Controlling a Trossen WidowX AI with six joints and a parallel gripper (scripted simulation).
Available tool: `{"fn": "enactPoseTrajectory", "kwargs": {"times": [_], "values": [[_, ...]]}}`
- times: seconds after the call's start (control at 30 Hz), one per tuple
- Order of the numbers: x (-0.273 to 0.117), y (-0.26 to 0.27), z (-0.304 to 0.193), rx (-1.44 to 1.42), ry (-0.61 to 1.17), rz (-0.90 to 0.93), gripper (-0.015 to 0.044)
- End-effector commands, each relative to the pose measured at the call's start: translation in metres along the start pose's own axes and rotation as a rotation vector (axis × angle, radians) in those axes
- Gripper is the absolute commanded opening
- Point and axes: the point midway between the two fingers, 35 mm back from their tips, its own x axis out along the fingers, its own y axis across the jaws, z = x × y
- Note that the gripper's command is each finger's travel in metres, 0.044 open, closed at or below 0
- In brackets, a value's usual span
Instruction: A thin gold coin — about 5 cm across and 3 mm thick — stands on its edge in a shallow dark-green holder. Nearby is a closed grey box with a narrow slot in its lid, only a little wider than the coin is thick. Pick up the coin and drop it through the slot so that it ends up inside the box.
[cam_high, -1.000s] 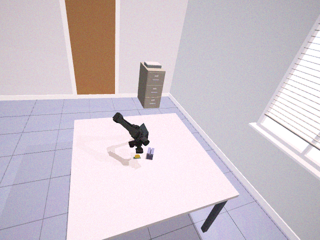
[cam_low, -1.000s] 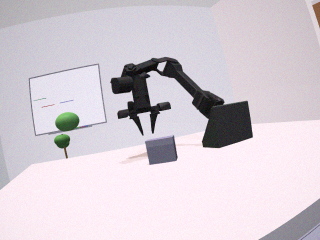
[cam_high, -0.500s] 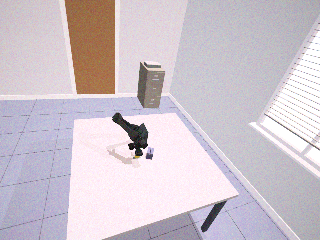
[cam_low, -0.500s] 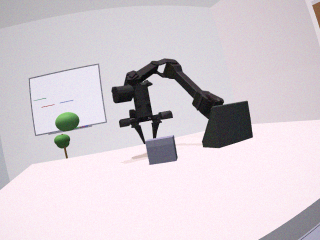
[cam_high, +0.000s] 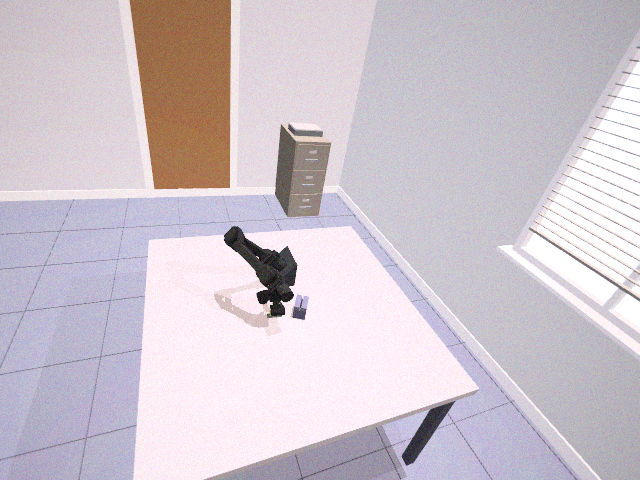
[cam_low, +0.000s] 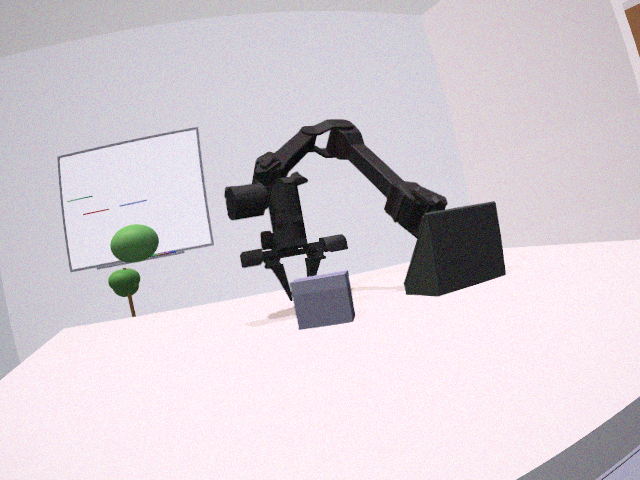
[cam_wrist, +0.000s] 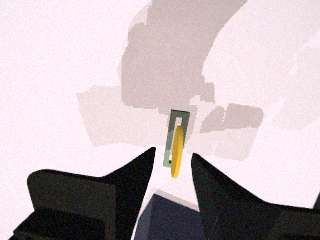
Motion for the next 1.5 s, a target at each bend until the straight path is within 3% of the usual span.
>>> {"fn": "enactPoseTrajectory", "kwargs": {"times": [0.0, 0.37, 0.57, 0.93, 1.47], "values": [[0.007, -0.001, -0.001, -0.009, -0.005, -0.003, 0.0161], [0.021, -0.003, 0.0, -0.009, -0.007, -0.003, 0.0161], [0.021, -0.003, 0.0, -0.009, -0.007, -0.003, 0.0003], [0.02, -0.002, 0.0, -0.009, -0.007, -0.003, 0.0], [-0.019, 0.001, -0.004, -0.017, 0.005, -0.002, 0.0]]}}
